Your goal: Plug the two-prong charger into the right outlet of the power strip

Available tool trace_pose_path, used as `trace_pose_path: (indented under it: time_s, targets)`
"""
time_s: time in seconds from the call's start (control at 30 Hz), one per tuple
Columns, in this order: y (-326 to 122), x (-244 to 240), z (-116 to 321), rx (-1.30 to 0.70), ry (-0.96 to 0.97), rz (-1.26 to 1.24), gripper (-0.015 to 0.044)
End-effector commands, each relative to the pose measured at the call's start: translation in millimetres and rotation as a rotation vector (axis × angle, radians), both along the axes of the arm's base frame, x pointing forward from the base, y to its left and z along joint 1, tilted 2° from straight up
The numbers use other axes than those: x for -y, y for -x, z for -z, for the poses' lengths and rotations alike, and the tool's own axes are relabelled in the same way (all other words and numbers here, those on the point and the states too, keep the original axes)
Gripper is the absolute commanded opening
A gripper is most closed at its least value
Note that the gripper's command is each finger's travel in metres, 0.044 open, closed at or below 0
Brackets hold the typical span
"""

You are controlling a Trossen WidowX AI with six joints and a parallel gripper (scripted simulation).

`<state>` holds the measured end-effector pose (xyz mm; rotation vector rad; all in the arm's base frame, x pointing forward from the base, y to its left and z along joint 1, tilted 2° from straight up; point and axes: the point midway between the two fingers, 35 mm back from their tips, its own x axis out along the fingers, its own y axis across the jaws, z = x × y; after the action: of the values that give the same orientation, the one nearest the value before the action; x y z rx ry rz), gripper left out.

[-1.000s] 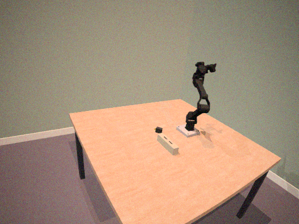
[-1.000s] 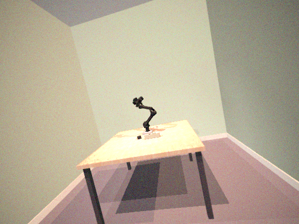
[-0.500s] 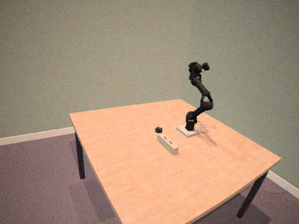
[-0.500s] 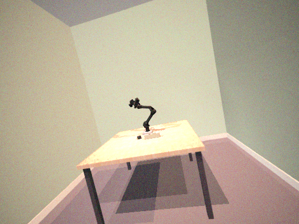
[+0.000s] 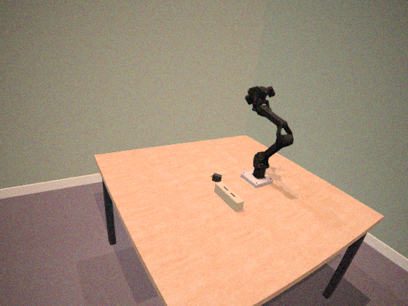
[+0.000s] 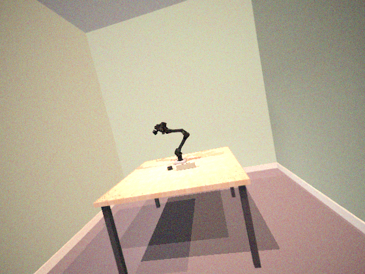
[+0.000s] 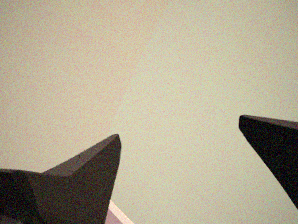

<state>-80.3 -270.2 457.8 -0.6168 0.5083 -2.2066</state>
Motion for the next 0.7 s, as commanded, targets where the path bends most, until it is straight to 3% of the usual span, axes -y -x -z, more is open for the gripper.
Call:
trace_pose_path:
  time_s: [0.0, 0.67]
  targets:
    - [-17.0, 15.1, 9.6, 0.022, -0.032, -0.082, 0.044]
    - [-122.9, 67.0, 82.1, 0.166, -0.281, -0.483, 0.044]
